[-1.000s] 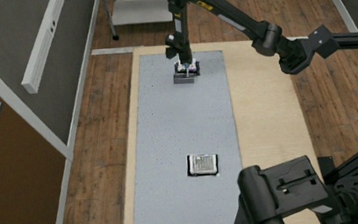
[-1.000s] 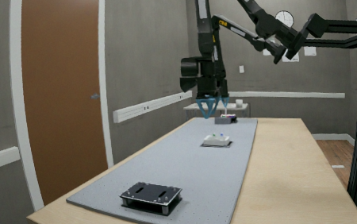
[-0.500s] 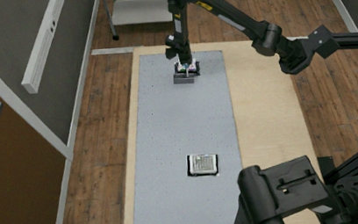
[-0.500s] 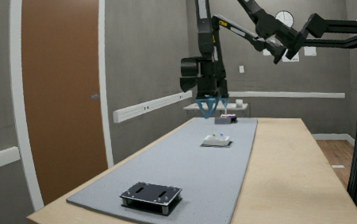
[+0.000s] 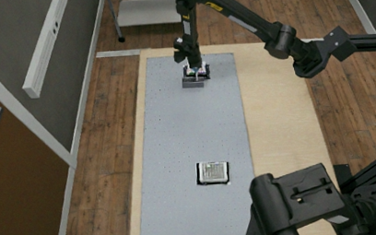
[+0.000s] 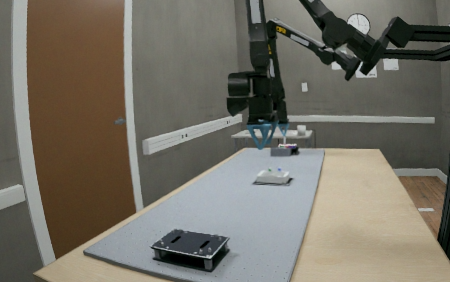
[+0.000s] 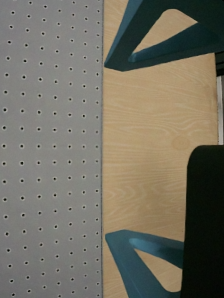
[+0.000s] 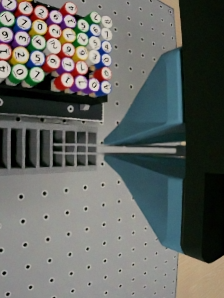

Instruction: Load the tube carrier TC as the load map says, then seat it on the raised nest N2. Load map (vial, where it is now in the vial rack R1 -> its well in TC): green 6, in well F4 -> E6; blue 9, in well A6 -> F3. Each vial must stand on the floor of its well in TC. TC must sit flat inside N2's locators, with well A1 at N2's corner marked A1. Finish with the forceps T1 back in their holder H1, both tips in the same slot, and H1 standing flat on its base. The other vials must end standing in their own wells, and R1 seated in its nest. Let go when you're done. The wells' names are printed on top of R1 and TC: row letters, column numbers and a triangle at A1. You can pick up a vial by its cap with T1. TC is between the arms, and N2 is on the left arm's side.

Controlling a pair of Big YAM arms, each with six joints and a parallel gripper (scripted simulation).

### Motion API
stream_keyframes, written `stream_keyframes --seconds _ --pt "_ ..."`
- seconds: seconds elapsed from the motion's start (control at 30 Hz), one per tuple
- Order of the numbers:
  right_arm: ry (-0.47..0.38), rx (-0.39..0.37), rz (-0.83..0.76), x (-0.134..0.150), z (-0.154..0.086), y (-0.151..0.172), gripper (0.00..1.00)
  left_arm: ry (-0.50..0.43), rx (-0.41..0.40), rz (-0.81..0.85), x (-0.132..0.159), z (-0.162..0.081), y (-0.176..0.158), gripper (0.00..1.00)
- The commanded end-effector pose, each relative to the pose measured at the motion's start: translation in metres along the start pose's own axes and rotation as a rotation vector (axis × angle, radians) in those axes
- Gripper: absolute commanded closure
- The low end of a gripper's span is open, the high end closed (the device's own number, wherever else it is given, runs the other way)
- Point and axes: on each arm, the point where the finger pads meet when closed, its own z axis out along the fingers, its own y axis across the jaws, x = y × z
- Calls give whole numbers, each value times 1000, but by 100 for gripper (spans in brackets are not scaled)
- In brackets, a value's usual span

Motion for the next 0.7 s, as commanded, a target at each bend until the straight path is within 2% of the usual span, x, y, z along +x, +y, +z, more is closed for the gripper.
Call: stream_keyframes --seconds 0.0,0.67 --pt "7 -13 5 1 16 5 93 -2 1 4 0 0 0 0" --pt "8 -13 5 1 21 6 93 -2 1 4 0 0 0 0"
